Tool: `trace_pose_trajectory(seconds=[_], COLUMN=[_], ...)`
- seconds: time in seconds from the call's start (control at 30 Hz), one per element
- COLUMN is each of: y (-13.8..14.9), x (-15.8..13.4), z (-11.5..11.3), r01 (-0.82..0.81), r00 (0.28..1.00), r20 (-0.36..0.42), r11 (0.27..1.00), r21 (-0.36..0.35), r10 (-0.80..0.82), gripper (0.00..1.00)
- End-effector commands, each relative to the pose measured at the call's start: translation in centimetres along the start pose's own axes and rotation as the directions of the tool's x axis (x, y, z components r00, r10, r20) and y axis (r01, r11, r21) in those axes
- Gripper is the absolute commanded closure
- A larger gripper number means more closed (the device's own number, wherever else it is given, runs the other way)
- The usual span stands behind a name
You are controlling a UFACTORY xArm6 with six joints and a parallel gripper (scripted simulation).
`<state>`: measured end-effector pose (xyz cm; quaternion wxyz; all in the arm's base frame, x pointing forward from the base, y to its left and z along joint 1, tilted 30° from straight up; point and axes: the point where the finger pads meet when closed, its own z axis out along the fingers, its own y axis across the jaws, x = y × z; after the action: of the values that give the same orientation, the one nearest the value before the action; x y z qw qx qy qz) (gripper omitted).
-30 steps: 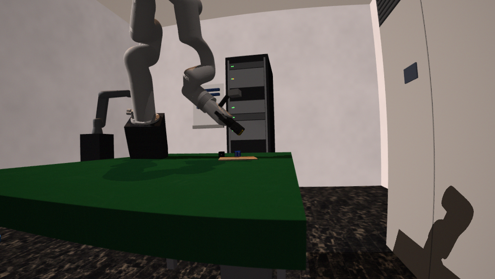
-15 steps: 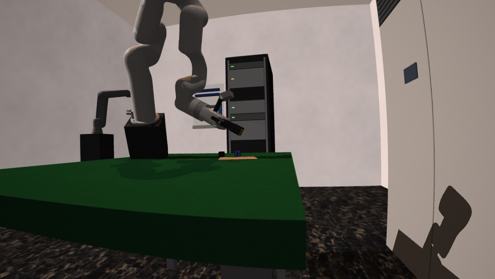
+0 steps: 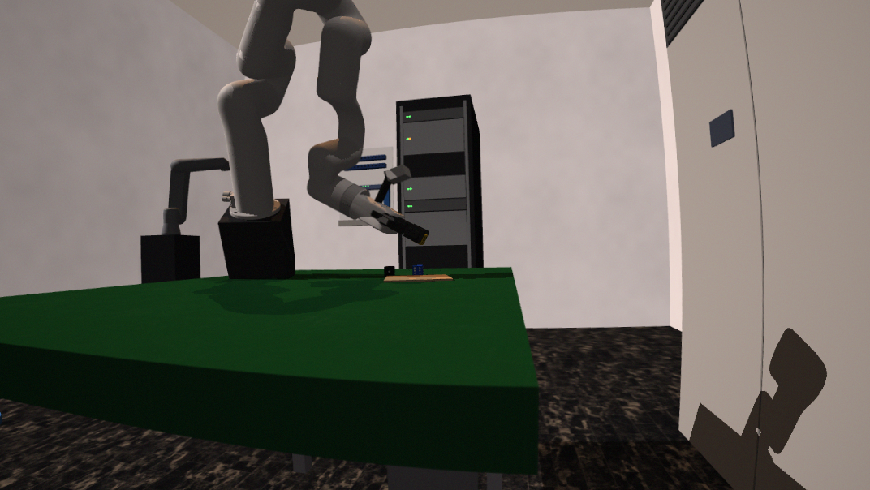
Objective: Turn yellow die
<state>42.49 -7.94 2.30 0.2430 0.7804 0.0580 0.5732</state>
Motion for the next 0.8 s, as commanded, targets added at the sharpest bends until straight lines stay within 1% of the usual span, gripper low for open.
trace_pose_trajectory(seconds=[0.0,0.3,0.57,0.77], y=[0.0,0.0,0.0,0.0], x=[-1.1,-3.9,-5.0,-5.1], z=[0.6,2.1,2.7,2.8], r01=[0.0,0.0,0.0,0.0], r00=[1.0,1.0,1.0,1.0], r20=[-0.001,-0.001,-0.001,-0.001], r11=[1.0,1.0,1.0,1.0], r21=[0.0,0.0,0.0,0.0], r10=[0.0,0.0,0.0,0.0], gripper=[0.79,0.79,0.79,0.79])
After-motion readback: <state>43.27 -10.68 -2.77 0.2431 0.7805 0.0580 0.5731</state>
